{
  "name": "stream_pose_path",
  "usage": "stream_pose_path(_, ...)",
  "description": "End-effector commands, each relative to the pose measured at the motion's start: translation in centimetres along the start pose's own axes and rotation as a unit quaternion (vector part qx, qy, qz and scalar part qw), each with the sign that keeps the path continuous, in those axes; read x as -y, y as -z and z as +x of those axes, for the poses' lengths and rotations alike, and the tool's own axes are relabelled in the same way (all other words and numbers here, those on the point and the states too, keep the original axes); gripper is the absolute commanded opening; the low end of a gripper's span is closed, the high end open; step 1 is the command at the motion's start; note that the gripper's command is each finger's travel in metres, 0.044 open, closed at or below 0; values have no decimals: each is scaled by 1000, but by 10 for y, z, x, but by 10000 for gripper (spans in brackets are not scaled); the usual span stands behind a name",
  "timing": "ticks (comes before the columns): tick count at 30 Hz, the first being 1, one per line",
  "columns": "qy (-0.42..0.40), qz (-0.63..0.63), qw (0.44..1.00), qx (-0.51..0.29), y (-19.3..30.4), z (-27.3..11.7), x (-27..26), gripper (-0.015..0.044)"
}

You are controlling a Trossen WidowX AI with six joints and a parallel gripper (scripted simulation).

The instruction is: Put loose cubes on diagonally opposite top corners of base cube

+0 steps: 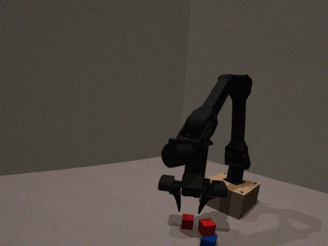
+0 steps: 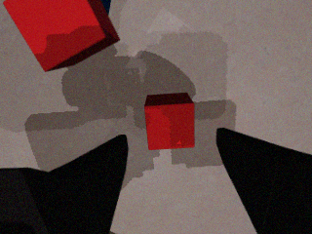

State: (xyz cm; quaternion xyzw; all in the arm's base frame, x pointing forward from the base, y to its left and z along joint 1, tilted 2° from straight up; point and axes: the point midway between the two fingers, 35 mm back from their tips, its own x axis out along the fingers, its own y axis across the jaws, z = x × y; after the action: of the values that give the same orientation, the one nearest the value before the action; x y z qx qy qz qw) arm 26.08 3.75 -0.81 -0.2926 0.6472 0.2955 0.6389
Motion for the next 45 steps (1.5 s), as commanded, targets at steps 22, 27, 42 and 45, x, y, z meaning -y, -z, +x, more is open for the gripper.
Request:
stream_pose_path(22,0,2,1000,-2,1,35,0,212)
stream_pose_path(27,0,2,1000,-2,1,35,0,105)
stream_pose_path(42,12,10,1000,24,-10,20,5,105)
stream_pose_path(45,12,9,1000,23,-10,16,5,105)
